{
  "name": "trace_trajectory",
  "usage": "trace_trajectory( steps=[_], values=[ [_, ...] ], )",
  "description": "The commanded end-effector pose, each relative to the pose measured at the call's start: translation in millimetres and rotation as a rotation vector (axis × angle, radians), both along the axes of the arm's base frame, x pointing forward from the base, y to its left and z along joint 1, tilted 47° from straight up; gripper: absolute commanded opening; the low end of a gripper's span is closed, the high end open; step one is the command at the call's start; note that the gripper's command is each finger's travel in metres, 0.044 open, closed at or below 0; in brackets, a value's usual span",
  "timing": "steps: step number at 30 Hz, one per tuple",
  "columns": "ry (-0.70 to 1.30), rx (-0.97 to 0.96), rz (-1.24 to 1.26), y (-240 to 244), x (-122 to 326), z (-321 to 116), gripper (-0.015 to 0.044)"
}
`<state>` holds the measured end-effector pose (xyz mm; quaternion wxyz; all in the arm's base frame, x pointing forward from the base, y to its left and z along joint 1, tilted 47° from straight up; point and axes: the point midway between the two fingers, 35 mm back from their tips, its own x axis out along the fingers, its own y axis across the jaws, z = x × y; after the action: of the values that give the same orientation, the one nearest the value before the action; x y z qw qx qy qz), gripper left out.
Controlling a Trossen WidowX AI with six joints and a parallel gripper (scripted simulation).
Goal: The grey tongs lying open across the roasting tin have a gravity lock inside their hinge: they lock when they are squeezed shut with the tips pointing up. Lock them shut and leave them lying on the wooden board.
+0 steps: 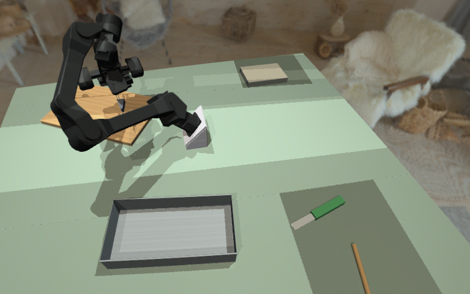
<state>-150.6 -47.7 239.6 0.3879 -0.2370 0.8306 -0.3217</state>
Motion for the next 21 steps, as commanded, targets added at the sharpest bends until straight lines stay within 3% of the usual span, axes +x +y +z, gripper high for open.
trace_trajectory(
  steps=[1, 21],
  values=[
    [-0.052, 0.012, 0.053, -0.5, -4.1, -0.2, -0.0150],
    [-0.256, 0.104, 0.305, -13.5, -20.8, -11.8, -0.0150]
  ],
)
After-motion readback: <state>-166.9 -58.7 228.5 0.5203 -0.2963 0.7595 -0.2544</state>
